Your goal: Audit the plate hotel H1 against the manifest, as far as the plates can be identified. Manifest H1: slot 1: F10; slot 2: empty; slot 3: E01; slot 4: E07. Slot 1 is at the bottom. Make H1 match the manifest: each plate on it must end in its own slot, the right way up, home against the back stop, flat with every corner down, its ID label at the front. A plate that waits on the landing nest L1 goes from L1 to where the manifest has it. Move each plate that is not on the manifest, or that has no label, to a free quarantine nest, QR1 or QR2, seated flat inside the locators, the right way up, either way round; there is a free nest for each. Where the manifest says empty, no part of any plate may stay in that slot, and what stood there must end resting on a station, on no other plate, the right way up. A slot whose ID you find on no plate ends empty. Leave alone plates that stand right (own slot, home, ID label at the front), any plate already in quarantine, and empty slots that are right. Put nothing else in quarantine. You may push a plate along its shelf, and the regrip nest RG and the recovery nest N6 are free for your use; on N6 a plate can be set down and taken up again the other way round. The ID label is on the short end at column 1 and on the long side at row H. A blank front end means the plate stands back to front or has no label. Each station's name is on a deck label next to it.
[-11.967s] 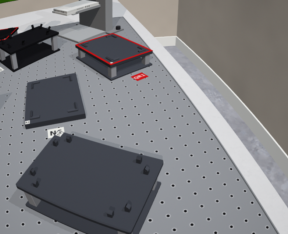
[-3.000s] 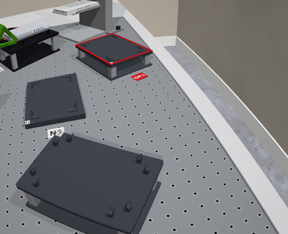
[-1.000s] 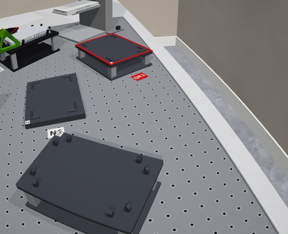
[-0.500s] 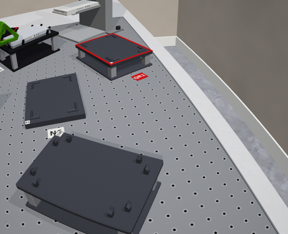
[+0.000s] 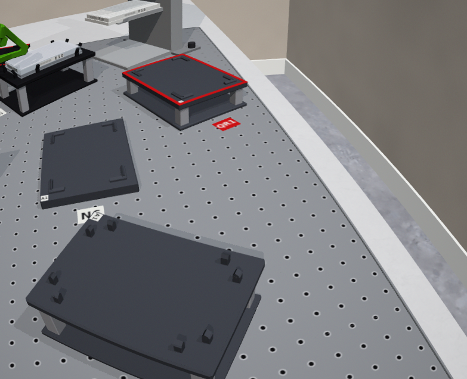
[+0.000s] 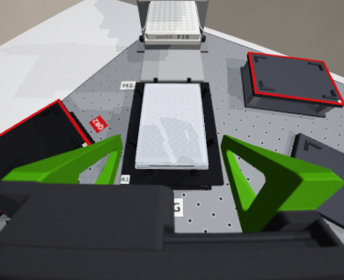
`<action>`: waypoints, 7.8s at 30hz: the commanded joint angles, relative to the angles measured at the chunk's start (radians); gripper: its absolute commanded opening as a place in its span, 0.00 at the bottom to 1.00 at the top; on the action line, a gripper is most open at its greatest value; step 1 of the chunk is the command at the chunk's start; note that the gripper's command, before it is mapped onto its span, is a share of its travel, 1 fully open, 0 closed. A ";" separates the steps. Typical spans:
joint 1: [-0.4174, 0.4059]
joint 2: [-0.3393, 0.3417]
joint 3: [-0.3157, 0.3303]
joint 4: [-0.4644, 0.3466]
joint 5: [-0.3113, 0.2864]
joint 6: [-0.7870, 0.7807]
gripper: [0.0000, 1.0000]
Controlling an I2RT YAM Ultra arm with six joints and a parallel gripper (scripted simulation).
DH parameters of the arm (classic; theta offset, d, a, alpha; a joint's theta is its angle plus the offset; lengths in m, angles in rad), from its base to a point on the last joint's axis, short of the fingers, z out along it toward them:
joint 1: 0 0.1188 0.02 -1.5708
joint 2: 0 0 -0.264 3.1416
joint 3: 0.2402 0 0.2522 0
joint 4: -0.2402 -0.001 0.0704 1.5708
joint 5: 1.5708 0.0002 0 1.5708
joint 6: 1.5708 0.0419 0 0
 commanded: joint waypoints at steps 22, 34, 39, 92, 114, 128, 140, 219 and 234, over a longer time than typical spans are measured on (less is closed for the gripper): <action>-0.202 -0.130 0.113 -0.248 -0.206 -0.003 1.00; -0.463 0.116 0.275 -0.307 -0.556 -0.057 1.00; -0.519 0.239 0.358 -0.350 -0.653 -0.103 1.00; -0.582 1.129 1.270 -1.392 -0.874 -0.768 1.00; -0.510 1.123 1.183 -1.251 -0.849 -0.677 1.00; -0.468 1.126 1.136 -1.170 -0.834 -0.627 1.00; -0.437 1.131 1.102 -1.107 -0.821 -0.590 1.00; -0.563 1.126 1.244 -1.352 -0.868 -0.743 0.86; -0.600 1.132 1.288 -1.423 -0.879 -0.790 0.86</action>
